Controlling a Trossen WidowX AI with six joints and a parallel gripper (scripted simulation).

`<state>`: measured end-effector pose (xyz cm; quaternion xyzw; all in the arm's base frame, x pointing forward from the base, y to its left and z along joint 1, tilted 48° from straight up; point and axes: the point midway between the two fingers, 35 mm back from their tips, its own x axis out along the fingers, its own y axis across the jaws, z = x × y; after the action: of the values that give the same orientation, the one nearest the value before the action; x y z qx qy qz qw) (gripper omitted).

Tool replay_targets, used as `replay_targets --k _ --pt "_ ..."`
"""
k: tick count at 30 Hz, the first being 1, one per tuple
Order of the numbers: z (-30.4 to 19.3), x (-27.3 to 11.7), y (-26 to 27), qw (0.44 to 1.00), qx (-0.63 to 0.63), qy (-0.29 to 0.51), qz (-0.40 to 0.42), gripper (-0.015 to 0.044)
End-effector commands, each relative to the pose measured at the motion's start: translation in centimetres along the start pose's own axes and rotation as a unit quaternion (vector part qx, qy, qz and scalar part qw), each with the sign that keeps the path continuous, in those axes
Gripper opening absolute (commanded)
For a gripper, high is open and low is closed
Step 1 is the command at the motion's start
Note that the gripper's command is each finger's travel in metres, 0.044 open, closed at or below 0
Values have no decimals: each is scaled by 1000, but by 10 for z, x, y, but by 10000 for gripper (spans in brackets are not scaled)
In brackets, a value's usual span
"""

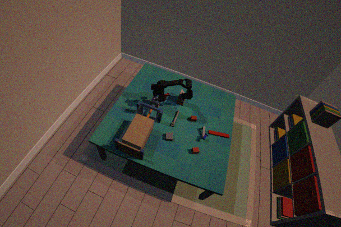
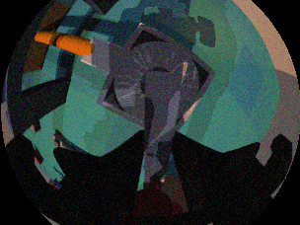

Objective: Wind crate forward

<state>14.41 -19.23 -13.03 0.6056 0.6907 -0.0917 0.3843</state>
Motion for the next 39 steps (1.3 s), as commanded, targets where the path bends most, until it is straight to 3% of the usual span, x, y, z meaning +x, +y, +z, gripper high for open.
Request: replay_targets --k 1,22,39 --pt "1 1 1 1000 14 -1 2 0" --pt "2 3 11 992 129 2 11 0" --pt "3 13 10 994 110 2 10 0"
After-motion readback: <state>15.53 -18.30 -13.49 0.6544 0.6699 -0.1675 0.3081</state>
